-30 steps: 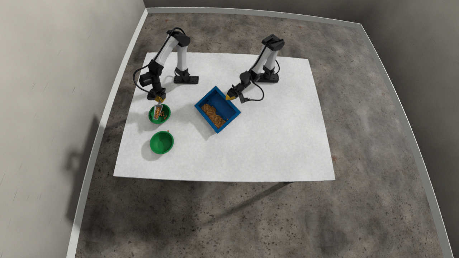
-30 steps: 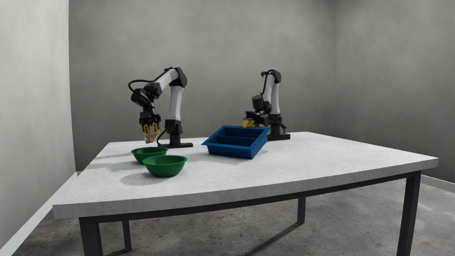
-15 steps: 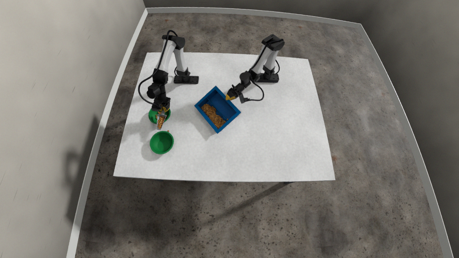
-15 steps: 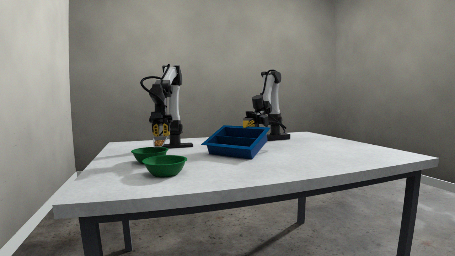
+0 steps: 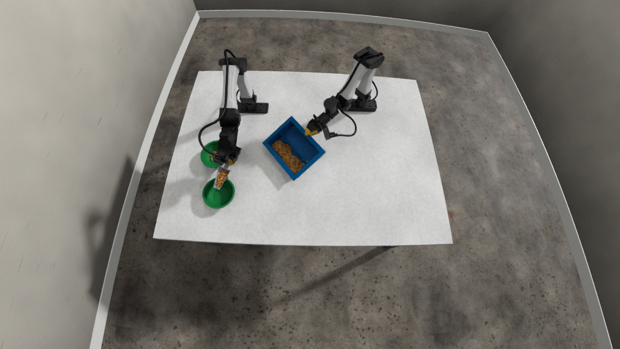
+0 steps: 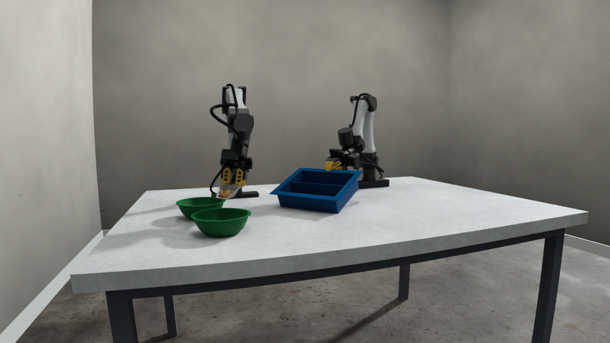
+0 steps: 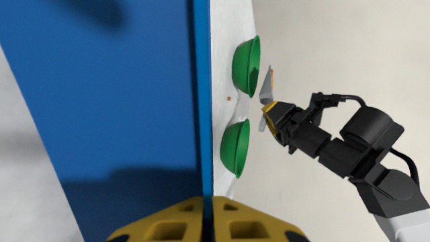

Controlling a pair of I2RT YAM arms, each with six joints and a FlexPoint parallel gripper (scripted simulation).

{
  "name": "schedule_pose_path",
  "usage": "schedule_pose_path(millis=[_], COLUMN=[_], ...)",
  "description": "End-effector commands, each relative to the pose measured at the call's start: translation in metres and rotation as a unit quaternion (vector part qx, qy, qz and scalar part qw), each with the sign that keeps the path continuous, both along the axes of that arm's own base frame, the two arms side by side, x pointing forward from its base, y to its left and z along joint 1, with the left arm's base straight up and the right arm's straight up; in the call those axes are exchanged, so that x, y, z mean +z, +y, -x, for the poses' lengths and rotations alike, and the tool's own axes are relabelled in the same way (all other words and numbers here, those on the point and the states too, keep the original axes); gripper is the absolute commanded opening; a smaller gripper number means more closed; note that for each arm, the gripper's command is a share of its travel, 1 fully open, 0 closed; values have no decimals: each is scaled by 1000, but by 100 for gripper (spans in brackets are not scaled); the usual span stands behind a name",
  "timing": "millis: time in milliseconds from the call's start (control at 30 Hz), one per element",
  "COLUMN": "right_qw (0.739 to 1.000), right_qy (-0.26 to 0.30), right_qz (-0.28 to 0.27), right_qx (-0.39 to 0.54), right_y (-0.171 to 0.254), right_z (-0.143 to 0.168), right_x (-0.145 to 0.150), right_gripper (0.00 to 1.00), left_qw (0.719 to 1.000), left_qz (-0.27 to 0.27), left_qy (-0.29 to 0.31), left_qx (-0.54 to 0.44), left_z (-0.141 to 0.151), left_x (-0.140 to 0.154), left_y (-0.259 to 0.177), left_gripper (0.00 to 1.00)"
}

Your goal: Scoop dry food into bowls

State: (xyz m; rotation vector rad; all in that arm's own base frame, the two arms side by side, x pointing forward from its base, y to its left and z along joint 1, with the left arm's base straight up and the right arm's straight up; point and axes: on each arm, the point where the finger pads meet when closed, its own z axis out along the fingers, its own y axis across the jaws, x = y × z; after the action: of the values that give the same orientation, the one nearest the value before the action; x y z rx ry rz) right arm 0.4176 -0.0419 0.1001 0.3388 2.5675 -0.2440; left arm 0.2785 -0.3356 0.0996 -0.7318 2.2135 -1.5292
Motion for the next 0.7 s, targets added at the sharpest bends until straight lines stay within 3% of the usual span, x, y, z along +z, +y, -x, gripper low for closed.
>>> schedule_pose_path(millis=[0,233,400,533,667], right_qw=[997,992,992,994,995], right_qy=[-20,-57,-66,-47,-59], right_qz=[36,62,58,56,40], right_qx=[-64,-90,-87,-76,-73], right_y=[-14,11,11,14,16], right_z=[-17,-47,-49,-50,-43], right_x=[6,5,13,-3,23], right_gripper=[0,0,0,0,0], left_qw=[999,999,999,999,999], left_qz=[30,30,30,30,30], left_qy=[-32,-32,-32,-32,-32], left_qx=[-12,-12,-12,-12,-12], left_z=[-3,-3,-3,-3,-3], left_x=[28,28,28,28,28], left_y=[-11,-11,-11,-11,-11], left_gripper=[0,0,0,0,0])
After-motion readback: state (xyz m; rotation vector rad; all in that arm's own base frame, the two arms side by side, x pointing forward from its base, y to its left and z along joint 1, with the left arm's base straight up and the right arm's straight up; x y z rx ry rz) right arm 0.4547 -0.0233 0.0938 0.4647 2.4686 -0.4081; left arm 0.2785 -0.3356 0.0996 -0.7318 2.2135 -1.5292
